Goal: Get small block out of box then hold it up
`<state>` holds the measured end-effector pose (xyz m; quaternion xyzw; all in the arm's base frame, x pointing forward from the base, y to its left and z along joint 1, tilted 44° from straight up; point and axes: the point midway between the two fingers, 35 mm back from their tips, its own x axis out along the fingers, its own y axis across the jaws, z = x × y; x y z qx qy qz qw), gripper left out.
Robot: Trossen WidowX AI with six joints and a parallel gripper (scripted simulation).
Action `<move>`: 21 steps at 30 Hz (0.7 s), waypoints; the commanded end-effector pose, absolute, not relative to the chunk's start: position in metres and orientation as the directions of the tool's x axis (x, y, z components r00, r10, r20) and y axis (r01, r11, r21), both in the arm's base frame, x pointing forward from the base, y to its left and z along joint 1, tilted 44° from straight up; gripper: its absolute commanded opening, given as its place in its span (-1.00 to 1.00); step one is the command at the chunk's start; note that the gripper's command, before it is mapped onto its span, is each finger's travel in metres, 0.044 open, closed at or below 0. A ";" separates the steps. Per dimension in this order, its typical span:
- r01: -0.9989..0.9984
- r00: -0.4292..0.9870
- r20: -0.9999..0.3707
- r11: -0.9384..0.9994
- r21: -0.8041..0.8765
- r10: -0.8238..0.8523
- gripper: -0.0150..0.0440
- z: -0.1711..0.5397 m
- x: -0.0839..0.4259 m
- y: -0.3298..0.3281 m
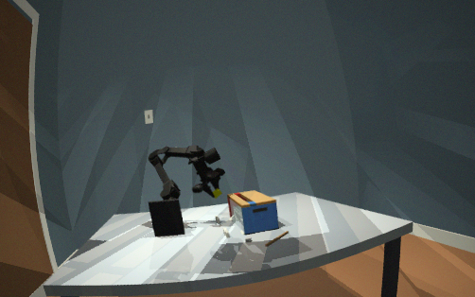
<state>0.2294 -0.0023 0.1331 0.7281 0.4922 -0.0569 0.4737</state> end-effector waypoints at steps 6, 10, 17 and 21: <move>0.843 0.522 -0.528 -0.314 0.436 0.670 -0.49 0.141 0.228 -0.006; 0.850 0.527 -0.519 -0.422 0.316 0.673 -0.49 0.144 0.227 -0.008; 0.811 0.536 -0.503 -0.579 0.085 0.678 -0.49 0.149 0.226 -0.010; 0.762 0.542 -0.493 -0.646 -0.052 0.680 -0.49 0.152 0.225 -0.011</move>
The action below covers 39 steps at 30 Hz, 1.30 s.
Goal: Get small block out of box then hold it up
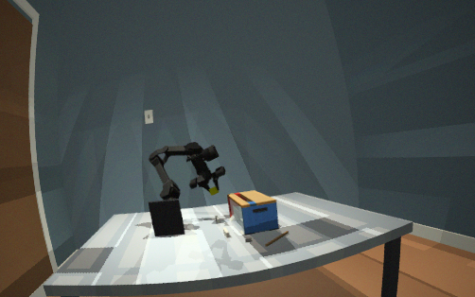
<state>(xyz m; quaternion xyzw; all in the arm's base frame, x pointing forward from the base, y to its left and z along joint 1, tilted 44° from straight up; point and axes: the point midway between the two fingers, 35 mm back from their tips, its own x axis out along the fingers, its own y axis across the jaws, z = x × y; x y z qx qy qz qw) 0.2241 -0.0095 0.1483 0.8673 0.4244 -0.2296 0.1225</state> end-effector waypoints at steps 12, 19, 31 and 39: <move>0.514 0.562 -0.463 -0.728 -0.453 0.685 -0.49 0.162 0.222 -0.016; 0.392 0.570 -0.452 -0.710 -0.585 0.686 -0.49 0.165 0.221 -0.017; 0.392 0.570 -0.452 -0.710 -0.585 0.686 -0.49 0.165 0.221 -0.017; 0.392 0.570 -0.452 -0.710 -0.585 0.686 -0.49 0.165 0.221 -0.017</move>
